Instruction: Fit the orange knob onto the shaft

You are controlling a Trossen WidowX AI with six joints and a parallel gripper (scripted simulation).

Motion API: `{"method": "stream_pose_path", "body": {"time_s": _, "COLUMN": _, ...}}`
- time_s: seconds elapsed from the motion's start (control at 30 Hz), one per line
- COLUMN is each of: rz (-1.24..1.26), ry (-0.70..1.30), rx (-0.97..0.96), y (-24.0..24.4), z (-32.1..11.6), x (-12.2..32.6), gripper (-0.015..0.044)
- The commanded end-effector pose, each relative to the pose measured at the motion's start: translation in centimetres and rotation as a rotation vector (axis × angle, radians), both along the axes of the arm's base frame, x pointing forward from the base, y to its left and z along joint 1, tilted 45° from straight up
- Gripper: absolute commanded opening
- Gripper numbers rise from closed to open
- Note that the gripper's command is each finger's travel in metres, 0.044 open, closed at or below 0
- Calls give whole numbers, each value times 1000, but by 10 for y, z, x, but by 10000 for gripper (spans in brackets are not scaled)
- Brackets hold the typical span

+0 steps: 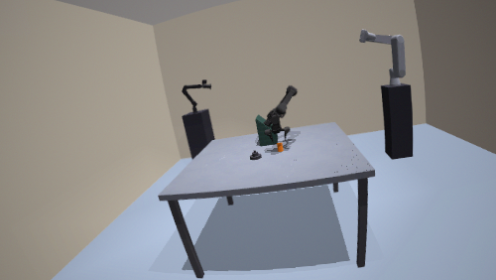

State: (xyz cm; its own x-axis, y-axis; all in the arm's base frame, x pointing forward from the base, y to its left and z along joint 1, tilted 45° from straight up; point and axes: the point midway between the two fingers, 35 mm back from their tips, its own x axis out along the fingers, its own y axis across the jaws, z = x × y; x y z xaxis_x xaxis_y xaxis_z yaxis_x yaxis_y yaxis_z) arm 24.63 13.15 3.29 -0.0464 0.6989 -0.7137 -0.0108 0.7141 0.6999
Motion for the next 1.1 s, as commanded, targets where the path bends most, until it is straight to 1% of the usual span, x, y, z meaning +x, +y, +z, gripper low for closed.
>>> {"method": "stream_pose_path", "body": {"time_s": 0.0, "rz": -2, "ry": 4, "rx": 2, "y": 4, "z": -5, "x": 0, "gripper": 440}}
{"method": "stream_pose_path", "body": {"time_s": 1.07, "rz": -2, "ry": 5, "rx": 4, "y": 41, "z": -41, "x": -3, "gripper": 440}}
